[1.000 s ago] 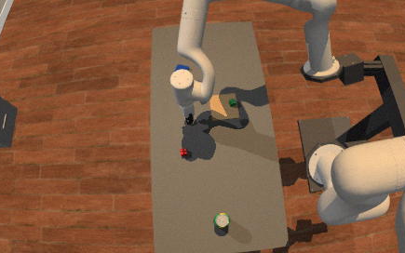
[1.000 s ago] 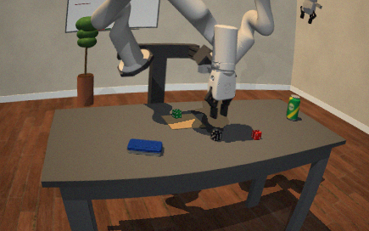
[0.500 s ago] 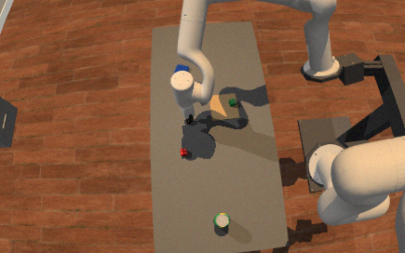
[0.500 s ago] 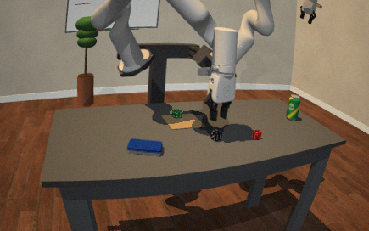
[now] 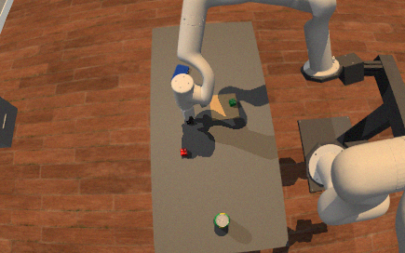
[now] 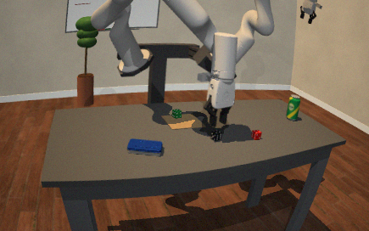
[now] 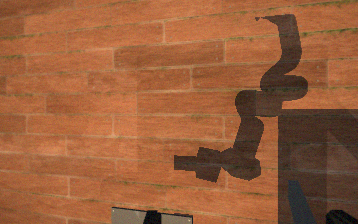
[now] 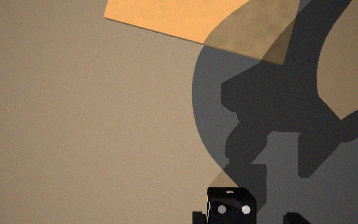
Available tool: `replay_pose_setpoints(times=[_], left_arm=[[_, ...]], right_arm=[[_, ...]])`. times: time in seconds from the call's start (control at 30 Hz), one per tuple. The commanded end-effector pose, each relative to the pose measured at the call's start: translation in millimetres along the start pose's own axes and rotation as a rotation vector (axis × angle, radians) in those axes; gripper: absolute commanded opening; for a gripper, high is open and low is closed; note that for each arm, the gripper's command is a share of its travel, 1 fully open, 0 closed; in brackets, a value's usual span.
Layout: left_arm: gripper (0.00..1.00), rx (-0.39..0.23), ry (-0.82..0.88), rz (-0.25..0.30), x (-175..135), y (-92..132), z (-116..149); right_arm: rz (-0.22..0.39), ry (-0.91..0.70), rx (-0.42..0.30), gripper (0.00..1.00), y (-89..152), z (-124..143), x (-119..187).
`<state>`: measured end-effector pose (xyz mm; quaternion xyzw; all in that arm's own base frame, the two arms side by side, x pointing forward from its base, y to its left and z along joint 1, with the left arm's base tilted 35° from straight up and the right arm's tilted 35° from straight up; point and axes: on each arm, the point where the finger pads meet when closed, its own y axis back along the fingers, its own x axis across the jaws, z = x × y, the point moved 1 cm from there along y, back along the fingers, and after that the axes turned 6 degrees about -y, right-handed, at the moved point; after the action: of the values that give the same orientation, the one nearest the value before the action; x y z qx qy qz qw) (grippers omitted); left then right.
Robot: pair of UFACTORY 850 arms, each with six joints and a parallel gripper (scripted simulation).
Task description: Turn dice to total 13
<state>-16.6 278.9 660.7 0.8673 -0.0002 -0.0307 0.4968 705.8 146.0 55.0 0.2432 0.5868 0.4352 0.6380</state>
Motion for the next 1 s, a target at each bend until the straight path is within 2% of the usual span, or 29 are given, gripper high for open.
replay_pose_setpoints(times=[0.0,0.5,0.97], left_arm=[[1.00,0.002,0.000,0.000,-0.1,0.7,-0.3],[1.00,0.002,0.000,0.000,-0.1,0.7,-0.3],[1.00,0.002,0.000,0.000,-0.1,0.7,-0.3]], right_arm=[[0.000,0.000,-0.002,0.48,-3.3,0.9,0.1],[0.000,0.000,-0.002,0.48,-18.0,1.1,0.2],[0.000,0.000,-0.002,0.48,-20.9,1.2,0.2]])
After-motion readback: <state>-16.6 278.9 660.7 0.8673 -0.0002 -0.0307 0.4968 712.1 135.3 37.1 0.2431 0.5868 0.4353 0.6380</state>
